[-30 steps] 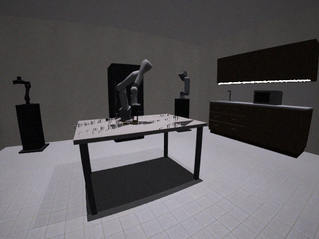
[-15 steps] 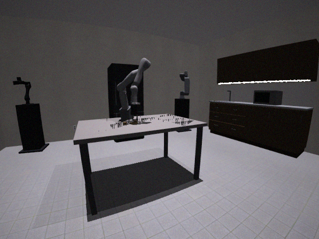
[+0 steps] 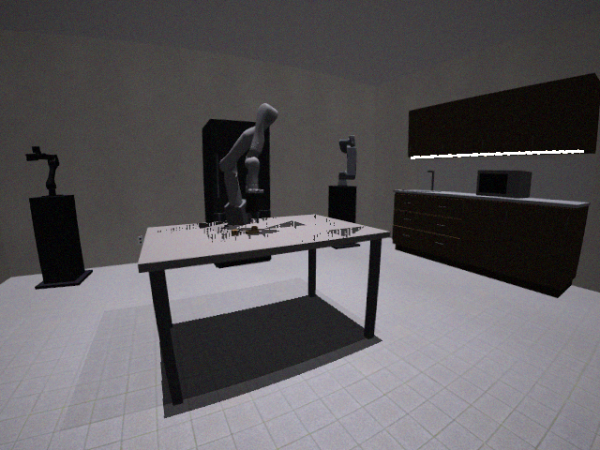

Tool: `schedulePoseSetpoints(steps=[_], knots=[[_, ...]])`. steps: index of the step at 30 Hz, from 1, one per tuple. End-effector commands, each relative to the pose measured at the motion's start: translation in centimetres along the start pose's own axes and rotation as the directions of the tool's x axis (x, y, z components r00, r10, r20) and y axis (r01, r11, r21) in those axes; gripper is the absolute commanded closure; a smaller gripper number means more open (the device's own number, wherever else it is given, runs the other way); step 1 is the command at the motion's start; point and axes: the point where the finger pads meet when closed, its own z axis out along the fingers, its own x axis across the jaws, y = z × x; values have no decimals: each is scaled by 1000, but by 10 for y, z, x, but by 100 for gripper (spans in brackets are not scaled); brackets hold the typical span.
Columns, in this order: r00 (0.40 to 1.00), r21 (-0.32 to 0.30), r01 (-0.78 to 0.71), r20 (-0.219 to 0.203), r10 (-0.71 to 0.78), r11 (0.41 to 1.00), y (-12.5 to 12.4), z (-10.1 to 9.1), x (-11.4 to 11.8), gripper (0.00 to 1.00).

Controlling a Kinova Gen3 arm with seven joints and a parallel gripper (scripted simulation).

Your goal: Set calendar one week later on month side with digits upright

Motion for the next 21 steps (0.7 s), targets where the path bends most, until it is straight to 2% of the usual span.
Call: schedulePoseSetpoints(steps=[1, 21], knots=[[1000, 10, -4, 17, 4, 1000, -4, -8, -5, 13], [1000, 10, -4, 17, 4, 1000, -3, -27, -4, 13]])
